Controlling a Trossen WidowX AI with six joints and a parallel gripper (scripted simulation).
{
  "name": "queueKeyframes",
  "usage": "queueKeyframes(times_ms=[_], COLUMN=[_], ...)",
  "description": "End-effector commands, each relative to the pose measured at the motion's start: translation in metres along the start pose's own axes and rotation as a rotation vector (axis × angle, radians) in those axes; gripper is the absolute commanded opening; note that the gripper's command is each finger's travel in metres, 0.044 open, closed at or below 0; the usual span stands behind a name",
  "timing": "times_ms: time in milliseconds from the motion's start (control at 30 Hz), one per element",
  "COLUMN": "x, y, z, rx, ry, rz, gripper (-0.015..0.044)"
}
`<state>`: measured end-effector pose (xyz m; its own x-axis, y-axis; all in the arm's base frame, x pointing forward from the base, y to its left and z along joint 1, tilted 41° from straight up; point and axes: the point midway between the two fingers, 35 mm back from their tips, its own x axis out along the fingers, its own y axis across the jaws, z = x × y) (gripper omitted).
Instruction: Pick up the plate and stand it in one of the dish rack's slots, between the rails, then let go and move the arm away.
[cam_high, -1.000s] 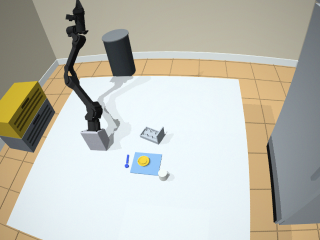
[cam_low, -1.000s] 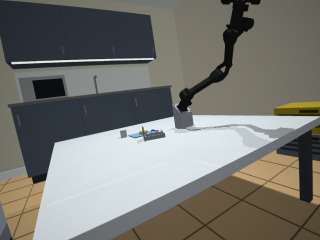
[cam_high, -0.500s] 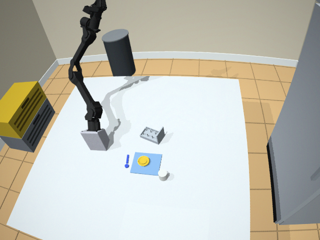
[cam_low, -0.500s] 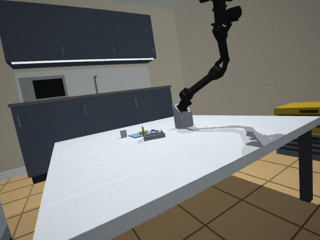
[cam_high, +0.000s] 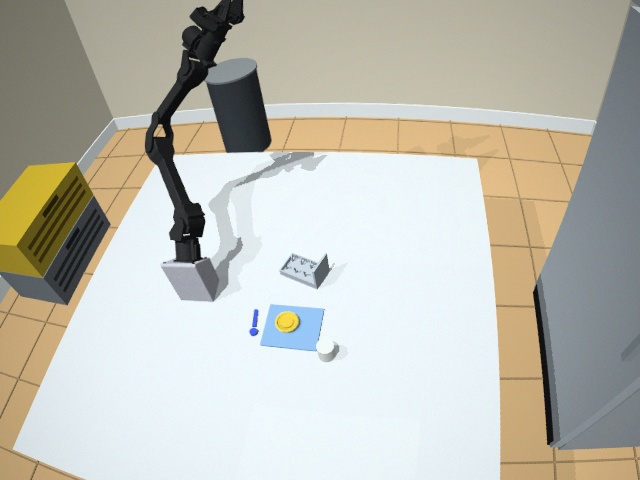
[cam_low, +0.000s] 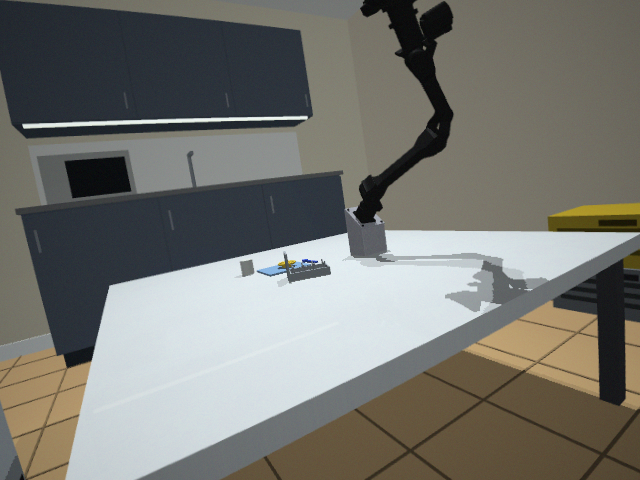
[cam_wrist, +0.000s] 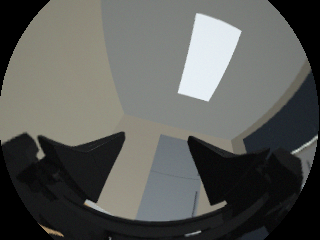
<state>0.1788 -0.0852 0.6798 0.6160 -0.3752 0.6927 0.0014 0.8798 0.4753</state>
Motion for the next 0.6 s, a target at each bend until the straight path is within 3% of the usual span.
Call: queueKeyframes(times_ms=[0,333,567], x=[0.007,0.027,0.024], y=[-0.013,-0.072,-0.103], z=[-0.020,-0.109,-0.143], rx=[-0.044,-0.227,-0.331], ry=[0.054,0.312,0.394], rz=[-0.026,-0.126,-0.200], gripper=[0.0400,0.0400,0.0400])
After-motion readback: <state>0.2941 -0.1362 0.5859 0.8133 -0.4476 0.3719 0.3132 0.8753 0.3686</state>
